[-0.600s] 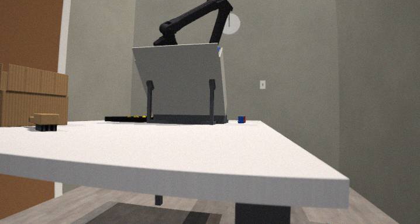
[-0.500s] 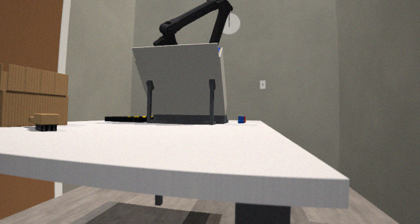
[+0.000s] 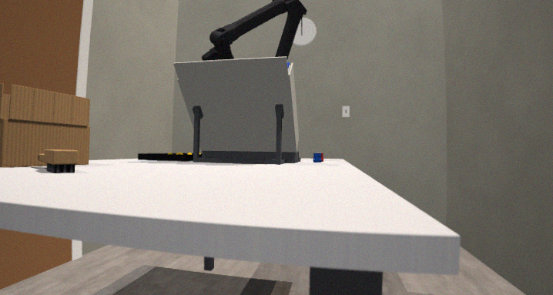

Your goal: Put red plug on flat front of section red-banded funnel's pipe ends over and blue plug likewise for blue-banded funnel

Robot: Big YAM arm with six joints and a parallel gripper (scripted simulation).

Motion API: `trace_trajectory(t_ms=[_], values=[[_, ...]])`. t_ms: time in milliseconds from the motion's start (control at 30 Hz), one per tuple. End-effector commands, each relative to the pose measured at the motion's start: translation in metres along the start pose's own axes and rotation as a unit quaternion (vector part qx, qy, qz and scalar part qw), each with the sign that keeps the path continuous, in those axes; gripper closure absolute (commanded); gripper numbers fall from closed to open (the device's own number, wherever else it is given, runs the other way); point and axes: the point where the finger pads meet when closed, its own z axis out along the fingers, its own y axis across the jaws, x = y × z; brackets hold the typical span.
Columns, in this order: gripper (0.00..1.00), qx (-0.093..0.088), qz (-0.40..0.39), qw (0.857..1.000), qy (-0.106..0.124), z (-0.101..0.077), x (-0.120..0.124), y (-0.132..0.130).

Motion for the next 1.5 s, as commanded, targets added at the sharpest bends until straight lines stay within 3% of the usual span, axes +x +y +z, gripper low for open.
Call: trace_trajectory(t_ms=[0, 433, 1000, 1467], values=[[0.0, -0.003, 0.002, 1.0, 0.0, -0.005, 0.008, -0.003], [0.0, -0.003, 0.002, 1.0, 0.0, -0.023, 0.067, -0.023], [0.0, 0.006, -0.008, 1.0, 0.005, -0.036, 0.12, -0.044], [0.0, 0.002, -0.011, 1.0, 0.013, -0.045, 0.145, -0.051]])
